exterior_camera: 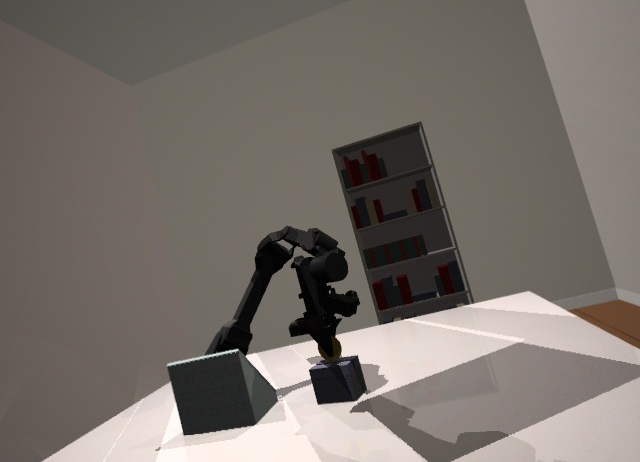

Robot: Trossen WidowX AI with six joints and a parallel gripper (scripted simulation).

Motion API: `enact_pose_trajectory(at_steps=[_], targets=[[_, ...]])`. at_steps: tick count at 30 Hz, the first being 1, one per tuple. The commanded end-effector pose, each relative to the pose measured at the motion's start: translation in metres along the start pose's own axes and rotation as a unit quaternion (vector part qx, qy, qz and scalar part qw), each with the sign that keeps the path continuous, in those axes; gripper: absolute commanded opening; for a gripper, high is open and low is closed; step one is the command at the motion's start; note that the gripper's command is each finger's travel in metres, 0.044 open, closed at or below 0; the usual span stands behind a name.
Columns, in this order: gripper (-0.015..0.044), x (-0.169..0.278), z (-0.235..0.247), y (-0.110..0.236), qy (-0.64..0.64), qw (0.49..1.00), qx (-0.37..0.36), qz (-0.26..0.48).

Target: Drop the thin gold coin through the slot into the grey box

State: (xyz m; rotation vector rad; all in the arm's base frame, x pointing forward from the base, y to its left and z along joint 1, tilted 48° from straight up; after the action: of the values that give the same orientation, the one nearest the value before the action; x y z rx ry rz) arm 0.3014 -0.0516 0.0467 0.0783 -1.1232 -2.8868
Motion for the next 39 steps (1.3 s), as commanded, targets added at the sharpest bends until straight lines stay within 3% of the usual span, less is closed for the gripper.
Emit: enact_pose_trajectory(at_steps=[1,2,8,17,26,28,31,39], targets=[[0.0000,0.001,0.000,-0.003,-0.003,1.000,-0.003,-0.001],[0.0000,0.001,0.001,-0.003,-0.003,1.000,-0.003,-0.001],[0.0157,0.000,0.000,-0.001,0.000,1.000,0.000,0.000],[0.0161,0.000,0.000,-0.001,0.000,1.000,0.000,0.000],[0.0397,0.000,0.000,0.019,-0.001,1.000,0.000,0.000],[0.0440,0.001,0.000,0.039,-0.002,1.000,-0.001,0.000],[0.0440,0.004,0.002,0.061,-0.003,1.000,-0.004,-0.001],[0.0440,0.004,0.002,0.061,-0.003,1.000,-0.004,-0.001]])
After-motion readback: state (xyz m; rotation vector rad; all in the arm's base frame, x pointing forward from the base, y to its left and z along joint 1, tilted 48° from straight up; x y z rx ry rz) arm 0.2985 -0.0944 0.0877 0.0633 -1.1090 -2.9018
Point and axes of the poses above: the point midway between the two fingers, 35 mm back from their tips, its own y axis back along the fingers, its own z axis across the jaws, x = y × z, the point moved 2 cm from there along y, back along the fingers, and after that the axes turned 12 degrees about y, right-handed, at the moved point
